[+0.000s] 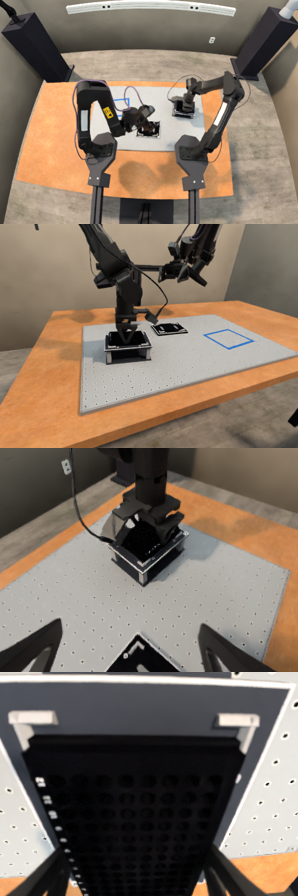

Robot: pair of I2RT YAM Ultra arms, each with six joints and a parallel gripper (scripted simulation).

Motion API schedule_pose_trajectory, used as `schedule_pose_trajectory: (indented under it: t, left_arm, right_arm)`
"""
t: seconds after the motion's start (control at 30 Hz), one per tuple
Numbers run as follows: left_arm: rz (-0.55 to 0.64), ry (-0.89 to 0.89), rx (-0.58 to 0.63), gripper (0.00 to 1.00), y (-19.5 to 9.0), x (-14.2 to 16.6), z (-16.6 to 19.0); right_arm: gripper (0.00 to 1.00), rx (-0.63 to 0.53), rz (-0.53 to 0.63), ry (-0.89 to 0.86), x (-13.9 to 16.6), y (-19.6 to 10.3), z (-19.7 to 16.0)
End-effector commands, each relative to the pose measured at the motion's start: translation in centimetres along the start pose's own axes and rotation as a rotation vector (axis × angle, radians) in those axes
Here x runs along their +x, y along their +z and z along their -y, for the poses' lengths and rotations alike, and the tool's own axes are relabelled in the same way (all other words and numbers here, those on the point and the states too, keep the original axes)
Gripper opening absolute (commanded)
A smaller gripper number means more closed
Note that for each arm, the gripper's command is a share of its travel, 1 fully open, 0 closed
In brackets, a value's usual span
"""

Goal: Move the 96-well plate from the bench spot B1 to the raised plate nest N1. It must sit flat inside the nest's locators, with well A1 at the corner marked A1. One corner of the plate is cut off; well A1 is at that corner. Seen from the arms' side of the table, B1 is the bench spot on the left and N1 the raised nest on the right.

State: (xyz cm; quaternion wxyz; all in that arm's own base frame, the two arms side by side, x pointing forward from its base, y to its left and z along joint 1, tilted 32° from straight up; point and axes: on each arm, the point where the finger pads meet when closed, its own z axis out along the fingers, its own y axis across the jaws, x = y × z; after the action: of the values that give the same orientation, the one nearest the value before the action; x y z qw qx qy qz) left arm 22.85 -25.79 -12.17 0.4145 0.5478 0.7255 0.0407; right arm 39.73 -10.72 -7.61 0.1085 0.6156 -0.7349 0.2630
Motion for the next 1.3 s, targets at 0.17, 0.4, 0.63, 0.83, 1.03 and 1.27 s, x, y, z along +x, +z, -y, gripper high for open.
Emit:
schedule_pose_trajectory:
  t: [0.17, 0.4, 0.63, 0.83, 1.03, 1.27]
  left_arm:
    - [0.014, 0.000, 0.001, 1.00, 0.0, -0.4, 0.2]
    - [0.014, 0.000, 0.001, 1.00, 0.0, -0.4, 0.2]
    - [0.014, 0.000, 0.001, 1.00, 0.0, -0.4, 0.2]
    - [0.014, 0.000, 0.001, 1.00, 0.0, -0.4, 0.2]
    - [0.014, 0.000, 0.001, 1.00, 0.0, -0.4, 0.2]
    - [0.014, 0.000, 0.001, 1.00, 0.0, -0.4, 0.2]
  right_arm:
    - [0.79, 0.006, 0.048, -0.010, -0.6, 1.2, 0.3]
    - [0.79, 0.001, 0.051, -0.009, -0.1, -0.3, 0.0]
    - [0.79, -0.002, 0.051, -0.011, -0.1, -0.4, -0.1]
    - [0.79, -0.008, 0.043, -0.017, 0.0, -1.1, -0.3]
    - [0.79, -0.007, 0.044, -0.015, -0.1, -1.7, -0.3]
    - [0.79, -0.007, 0.044, -0.015, -0.1, -1.7, -0.3]
